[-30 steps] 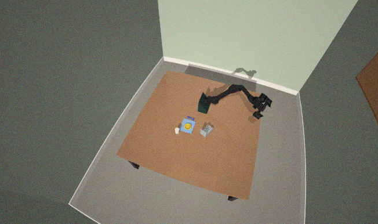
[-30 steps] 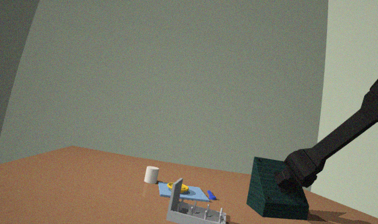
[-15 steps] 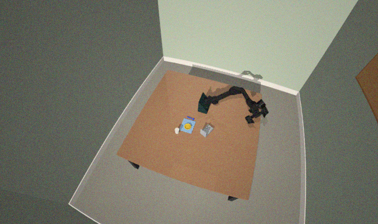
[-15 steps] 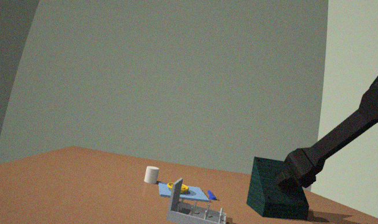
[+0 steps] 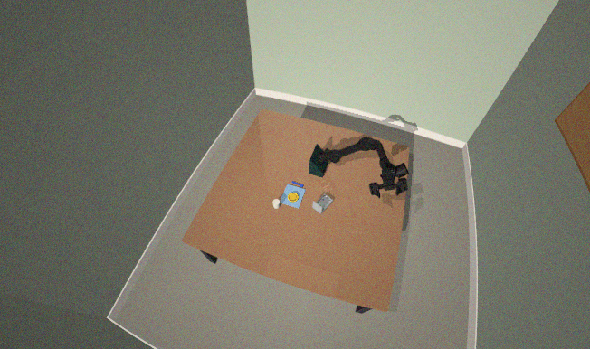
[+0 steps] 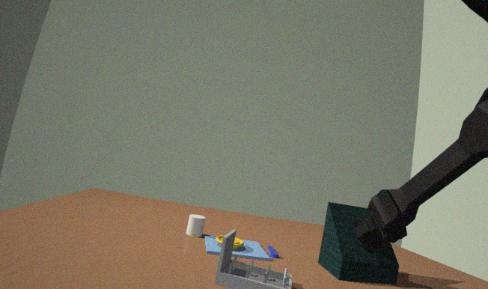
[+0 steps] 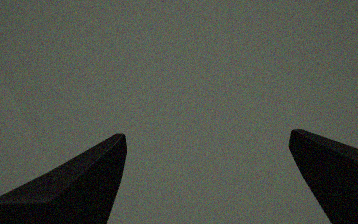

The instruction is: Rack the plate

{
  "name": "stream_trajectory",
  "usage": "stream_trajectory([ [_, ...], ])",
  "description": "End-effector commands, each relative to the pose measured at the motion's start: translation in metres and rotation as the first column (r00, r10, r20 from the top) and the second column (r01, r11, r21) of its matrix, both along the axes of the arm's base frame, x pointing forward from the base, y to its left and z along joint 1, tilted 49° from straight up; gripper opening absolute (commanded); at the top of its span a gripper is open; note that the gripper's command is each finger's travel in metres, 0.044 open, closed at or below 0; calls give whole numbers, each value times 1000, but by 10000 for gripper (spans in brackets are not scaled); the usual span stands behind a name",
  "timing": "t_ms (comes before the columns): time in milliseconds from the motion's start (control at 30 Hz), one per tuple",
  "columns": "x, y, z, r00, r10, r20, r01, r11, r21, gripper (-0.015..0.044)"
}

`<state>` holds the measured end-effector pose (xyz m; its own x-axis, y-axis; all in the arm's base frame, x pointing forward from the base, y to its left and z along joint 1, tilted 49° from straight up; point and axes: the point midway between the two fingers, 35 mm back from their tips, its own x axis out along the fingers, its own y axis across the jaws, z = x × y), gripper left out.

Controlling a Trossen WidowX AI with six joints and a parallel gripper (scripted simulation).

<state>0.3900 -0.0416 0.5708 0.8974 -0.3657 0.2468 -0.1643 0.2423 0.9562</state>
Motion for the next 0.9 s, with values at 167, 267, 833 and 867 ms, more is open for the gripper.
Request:
stream_trajectory([
  [167, 29, -16, -44, 980, -72, -187, 38, 984, -176, 400],
  [267, 39, -21, -59, 964, -83, -252, 25, 974, -224, 400],
  [833, 84, -54, -171, 769, -129, -626, -178, 897, -404, 400],
  [867, 84, -55, -173, 765, -129, -631, -183, 896, -405, 400],
])
